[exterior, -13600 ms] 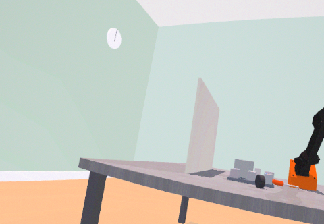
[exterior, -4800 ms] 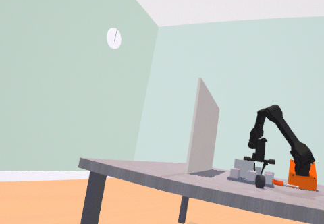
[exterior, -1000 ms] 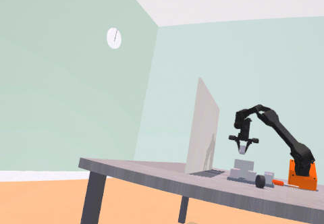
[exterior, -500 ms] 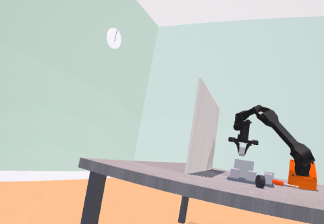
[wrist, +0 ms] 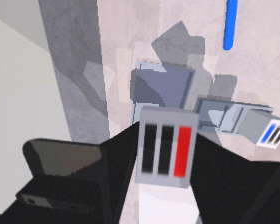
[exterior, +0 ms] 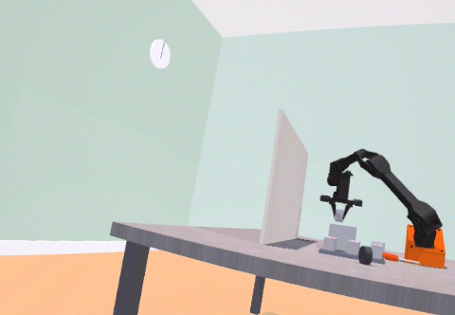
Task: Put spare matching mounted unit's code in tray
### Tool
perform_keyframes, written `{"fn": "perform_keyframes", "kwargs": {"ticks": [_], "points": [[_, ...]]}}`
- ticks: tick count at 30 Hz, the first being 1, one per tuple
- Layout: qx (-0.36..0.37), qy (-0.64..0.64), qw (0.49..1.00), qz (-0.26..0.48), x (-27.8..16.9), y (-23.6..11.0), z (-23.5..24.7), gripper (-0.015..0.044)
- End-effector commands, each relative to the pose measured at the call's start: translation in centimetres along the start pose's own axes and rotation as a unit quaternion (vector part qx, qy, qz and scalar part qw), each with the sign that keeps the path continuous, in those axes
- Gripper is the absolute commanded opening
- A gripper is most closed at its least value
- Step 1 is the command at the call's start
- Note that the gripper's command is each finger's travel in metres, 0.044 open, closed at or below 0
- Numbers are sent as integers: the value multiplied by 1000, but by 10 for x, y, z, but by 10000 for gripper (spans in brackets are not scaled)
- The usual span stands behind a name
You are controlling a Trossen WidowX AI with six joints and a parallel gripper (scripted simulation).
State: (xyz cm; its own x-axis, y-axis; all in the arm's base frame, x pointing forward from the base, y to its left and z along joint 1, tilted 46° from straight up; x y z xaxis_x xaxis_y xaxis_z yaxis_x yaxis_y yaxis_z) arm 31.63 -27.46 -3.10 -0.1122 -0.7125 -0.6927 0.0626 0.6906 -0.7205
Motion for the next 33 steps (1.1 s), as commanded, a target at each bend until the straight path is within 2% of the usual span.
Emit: {"fn": "perform_keyframes", "kwargs": {"ticks": [1,33], "points": [[-1,4,1000,3,0,5,-1,0],[-2,1,1000,4,0,30,0,0]]}}
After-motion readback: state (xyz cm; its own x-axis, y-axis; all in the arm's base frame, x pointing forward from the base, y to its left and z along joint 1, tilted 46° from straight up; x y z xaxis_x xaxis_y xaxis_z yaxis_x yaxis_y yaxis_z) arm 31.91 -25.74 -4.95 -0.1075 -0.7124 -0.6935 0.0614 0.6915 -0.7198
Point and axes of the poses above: the point midway between the two fingers, 35 mm back from their tips, its own y axis out along the fingers, its own z axis across the jaws, x = y × z, the point moved 8 cm from there along -y, back along the fingers, and after that the axes turned 4 degrees about y, right-handed, at the moved point
